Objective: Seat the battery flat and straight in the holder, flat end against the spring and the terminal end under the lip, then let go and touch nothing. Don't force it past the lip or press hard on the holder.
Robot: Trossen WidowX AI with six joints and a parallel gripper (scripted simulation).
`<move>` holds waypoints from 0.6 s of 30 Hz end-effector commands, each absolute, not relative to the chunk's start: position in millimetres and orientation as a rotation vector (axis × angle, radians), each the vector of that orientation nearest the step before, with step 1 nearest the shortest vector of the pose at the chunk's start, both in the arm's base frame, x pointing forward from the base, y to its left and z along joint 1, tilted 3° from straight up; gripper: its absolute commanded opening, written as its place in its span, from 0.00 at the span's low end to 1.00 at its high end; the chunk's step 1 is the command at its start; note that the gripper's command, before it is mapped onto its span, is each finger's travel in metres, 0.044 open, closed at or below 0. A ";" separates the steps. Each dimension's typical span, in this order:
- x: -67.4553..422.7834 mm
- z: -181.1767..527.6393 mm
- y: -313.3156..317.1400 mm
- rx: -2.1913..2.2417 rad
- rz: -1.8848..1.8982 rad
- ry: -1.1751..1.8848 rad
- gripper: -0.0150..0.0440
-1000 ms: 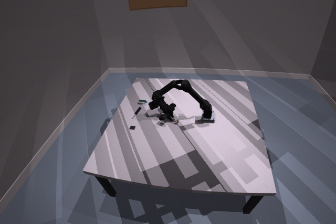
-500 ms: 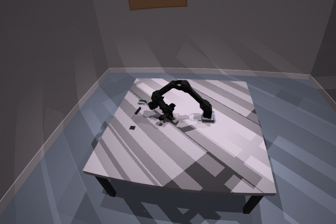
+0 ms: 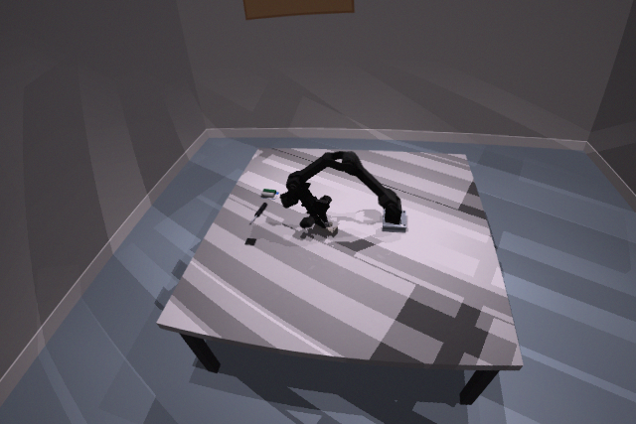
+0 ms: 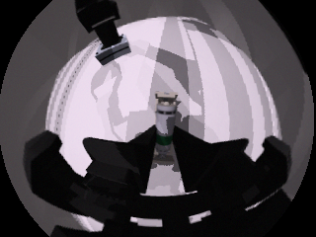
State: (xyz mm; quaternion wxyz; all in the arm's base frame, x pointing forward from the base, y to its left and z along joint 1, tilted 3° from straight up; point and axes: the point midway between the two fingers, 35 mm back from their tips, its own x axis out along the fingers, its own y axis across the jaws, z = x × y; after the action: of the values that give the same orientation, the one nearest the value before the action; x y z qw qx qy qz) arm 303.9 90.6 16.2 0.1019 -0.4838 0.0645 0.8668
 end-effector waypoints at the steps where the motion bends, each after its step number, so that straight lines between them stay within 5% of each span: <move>1: 308.0 14.8 89.8 -1.487 2.530 0.200 0.38; 18: 304.7 12.0 91.5 -1.610 2.472 0.230 0.38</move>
State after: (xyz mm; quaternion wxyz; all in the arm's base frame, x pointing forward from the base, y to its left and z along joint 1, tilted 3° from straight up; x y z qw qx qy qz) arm 300.8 92.3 14.3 0.0928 -0.5246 0.0736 0.8431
